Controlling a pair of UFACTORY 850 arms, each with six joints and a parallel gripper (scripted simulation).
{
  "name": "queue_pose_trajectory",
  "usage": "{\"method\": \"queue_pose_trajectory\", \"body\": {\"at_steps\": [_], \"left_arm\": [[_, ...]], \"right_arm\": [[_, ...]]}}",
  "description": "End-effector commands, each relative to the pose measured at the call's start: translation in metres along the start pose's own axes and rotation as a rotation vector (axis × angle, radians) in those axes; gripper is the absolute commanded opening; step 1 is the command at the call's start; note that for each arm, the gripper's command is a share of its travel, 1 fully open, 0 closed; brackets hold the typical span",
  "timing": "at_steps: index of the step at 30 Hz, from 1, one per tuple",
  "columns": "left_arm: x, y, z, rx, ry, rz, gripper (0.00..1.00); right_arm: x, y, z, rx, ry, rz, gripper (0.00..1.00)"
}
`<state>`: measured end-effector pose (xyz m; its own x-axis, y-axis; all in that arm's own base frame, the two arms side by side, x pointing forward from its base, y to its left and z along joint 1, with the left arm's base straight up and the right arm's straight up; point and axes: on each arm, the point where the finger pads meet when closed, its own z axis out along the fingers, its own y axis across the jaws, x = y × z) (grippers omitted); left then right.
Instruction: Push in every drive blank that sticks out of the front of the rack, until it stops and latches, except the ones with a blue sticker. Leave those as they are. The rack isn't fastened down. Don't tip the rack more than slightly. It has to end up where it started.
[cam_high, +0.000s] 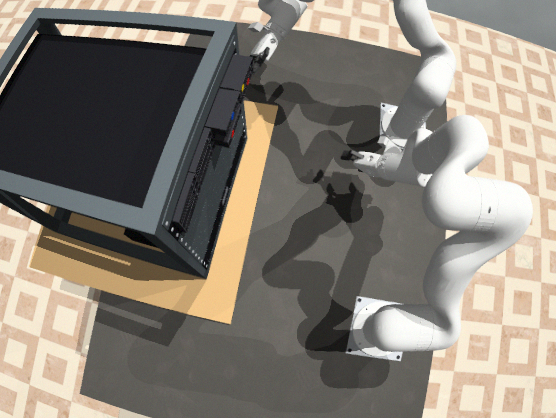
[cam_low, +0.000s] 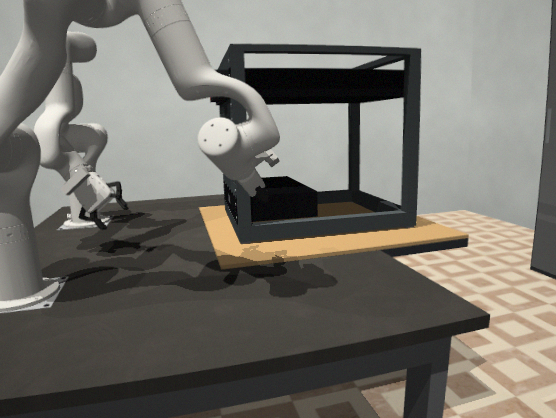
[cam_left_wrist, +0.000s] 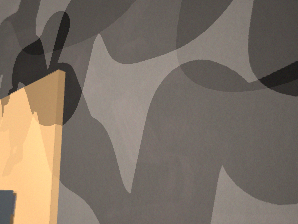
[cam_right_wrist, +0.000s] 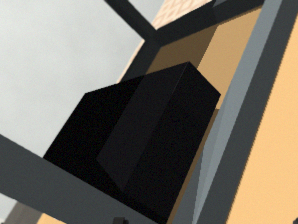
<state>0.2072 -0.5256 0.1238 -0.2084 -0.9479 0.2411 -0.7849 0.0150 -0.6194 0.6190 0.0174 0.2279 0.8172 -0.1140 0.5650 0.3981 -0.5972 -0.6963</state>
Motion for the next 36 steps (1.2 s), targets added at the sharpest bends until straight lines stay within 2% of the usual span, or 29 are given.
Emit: {"method": "queue_pose_trajectory", "body": {"at_steps": [1,23,36], "left_arm": [[0.001,-0.001,0.000,0.001,0.002,-0.001,1.00],[0.001,-0.003,-0.001,0.005,0.000,-0.003,1.00],[0.007,-0.037,-0.021,0.068,-0.036,-0.039,1.00]], "right_arm": [[0.001,0.000,0.000,0.000,0.001,-0.002,1.00],[0.001,0.000,0.000,0.000,0.001,-0.002,1.00],[0.001,0.000,0.000,0.000,0.001,-0.002,1.00]]}}
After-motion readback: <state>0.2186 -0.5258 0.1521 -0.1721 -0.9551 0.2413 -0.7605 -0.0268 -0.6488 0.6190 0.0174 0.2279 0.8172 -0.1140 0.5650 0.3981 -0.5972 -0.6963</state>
